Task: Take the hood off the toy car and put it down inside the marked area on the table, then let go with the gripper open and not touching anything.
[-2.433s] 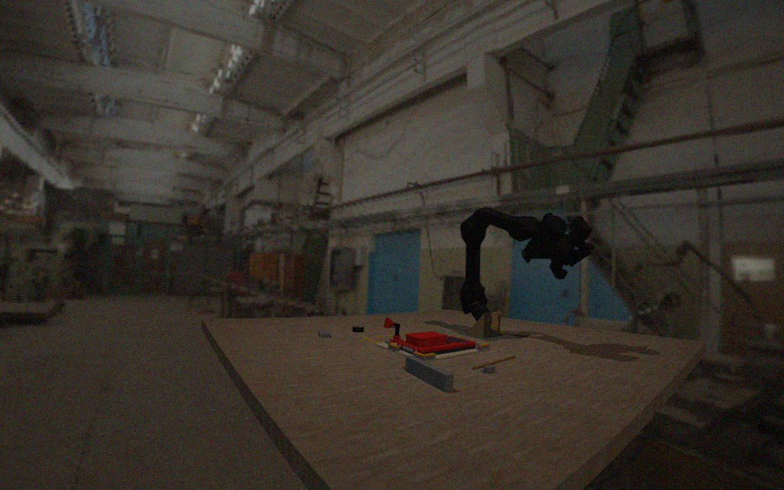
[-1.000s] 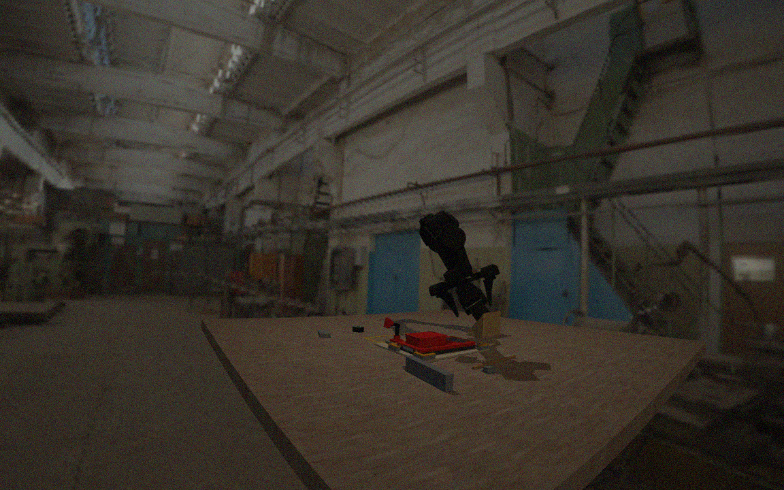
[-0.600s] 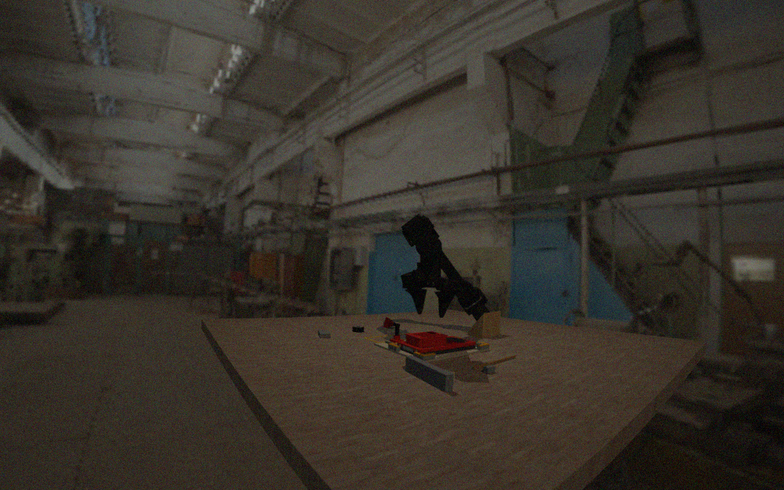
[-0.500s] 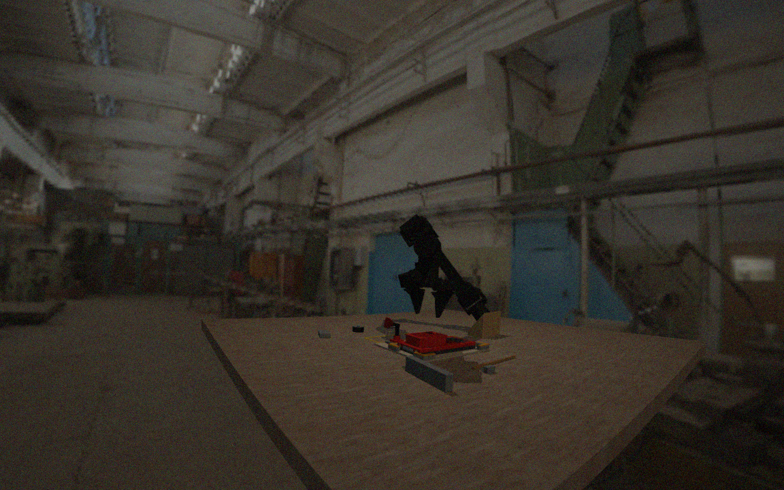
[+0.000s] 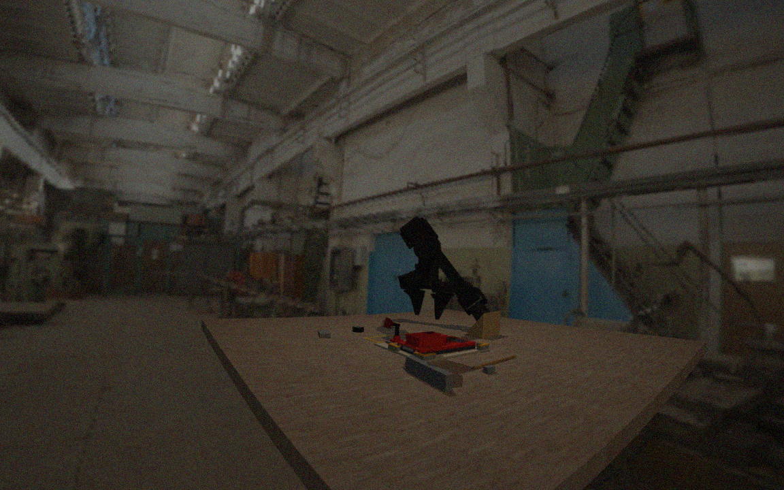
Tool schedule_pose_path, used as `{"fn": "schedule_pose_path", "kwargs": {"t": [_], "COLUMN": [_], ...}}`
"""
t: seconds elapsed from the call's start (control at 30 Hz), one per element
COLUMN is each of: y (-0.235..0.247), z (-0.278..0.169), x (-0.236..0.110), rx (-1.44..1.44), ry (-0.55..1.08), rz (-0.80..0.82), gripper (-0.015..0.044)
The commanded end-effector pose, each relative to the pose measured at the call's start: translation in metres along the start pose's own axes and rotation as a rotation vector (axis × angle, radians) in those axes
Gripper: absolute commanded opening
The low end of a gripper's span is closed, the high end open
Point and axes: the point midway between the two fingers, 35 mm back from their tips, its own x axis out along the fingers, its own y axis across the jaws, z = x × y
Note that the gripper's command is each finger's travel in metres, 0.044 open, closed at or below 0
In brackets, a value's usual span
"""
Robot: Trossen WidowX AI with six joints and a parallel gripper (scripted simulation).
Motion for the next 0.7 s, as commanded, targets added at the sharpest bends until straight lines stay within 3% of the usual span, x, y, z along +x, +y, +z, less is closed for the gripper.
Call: {"fn": "schedule_pose_path", "kwargs": {"t": [0.0,0.67], "y": [0.0,0.0], "z": [0.0,0.001], "x": [0.002,0.014], "rx": [-0.002,-0.002], "ry": [-0.002,-0.003], "rz": [-0.002,-0.002], "gripper": [0.044,0.044]}}
